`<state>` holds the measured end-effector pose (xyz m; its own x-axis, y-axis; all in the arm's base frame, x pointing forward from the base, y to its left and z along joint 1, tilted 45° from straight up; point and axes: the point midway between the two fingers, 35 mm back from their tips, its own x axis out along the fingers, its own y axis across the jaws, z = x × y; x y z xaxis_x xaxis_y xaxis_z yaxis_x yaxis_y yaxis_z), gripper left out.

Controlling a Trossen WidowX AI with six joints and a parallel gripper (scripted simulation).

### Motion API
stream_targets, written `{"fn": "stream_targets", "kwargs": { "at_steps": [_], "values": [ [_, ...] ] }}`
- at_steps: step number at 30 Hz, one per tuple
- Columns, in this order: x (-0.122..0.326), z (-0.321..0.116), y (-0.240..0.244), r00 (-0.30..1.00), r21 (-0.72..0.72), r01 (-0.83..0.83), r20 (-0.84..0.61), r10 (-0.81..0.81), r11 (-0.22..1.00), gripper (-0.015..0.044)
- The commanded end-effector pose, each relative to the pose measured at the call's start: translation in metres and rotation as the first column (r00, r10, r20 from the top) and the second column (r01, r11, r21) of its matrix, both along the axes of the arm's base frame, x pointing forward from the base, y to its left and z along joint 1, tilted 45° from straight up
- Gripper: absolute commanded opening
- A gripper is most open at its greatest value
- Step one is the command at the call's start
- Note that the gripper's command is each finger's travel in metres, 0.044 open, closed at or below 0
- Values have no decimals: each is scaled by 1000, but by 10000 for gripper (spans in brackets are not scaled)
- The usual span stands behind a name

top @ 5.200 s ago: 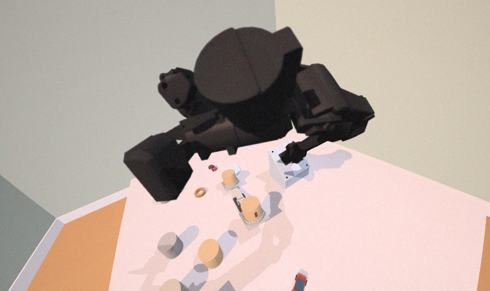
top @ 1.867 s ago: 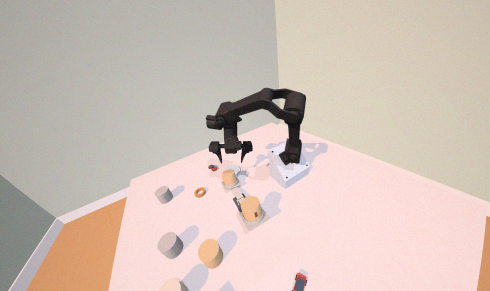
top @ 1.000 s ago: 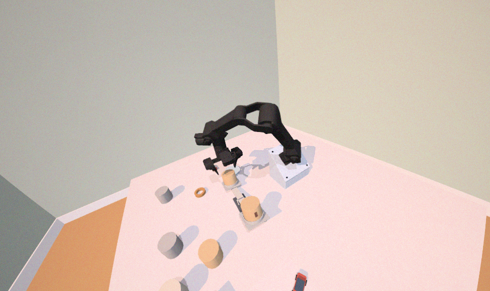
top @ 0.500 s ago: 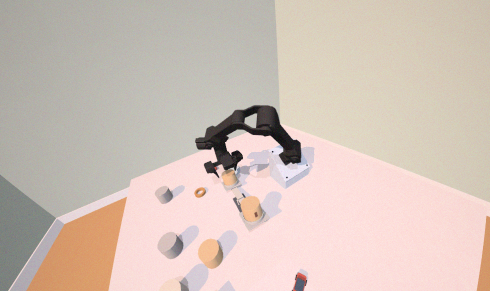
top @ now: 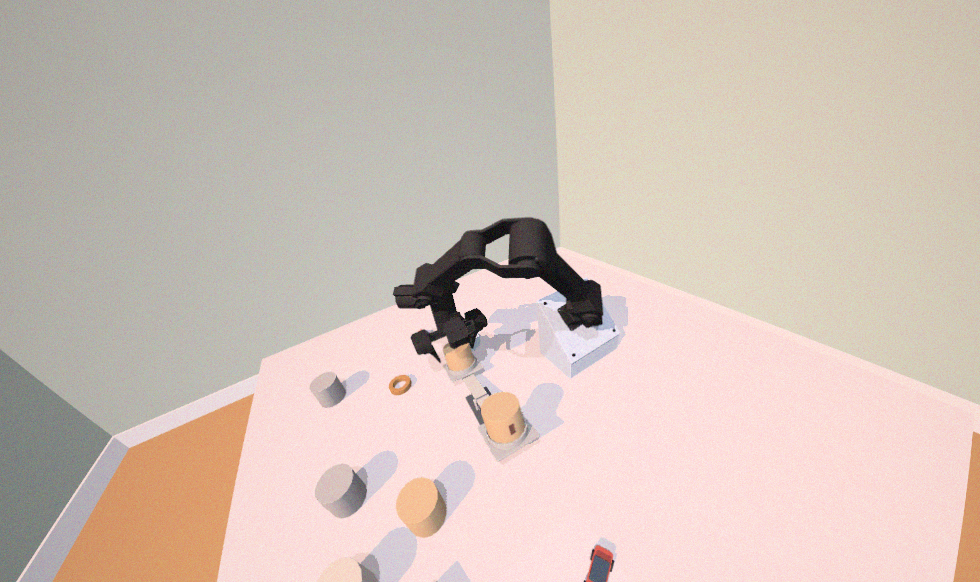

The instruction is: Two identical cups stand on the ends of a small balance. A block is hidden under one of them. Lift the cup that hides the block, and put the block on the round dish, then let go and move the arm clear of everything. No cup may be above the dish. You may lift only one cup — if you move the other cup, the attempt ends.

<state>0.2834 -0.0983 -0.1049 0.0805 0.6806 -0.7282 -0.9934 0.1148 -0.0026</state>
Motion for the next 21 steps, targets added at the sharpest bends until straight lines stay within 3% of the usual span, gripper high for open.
{"fn": "stream_targets", "kwargs": {
  "at_steps": [1, 9, 21],
  "values": [
    [-4, -7, 8, 1000, 15, 6, -16, -6, 1000, 440],
    [-4, -14, 15, 1000, 17, 5, -16, -5, 1000, 440],
    [-4, -14, 15, 1000, 17, 5, -16, -5, 1000, 360]
  ]
}}
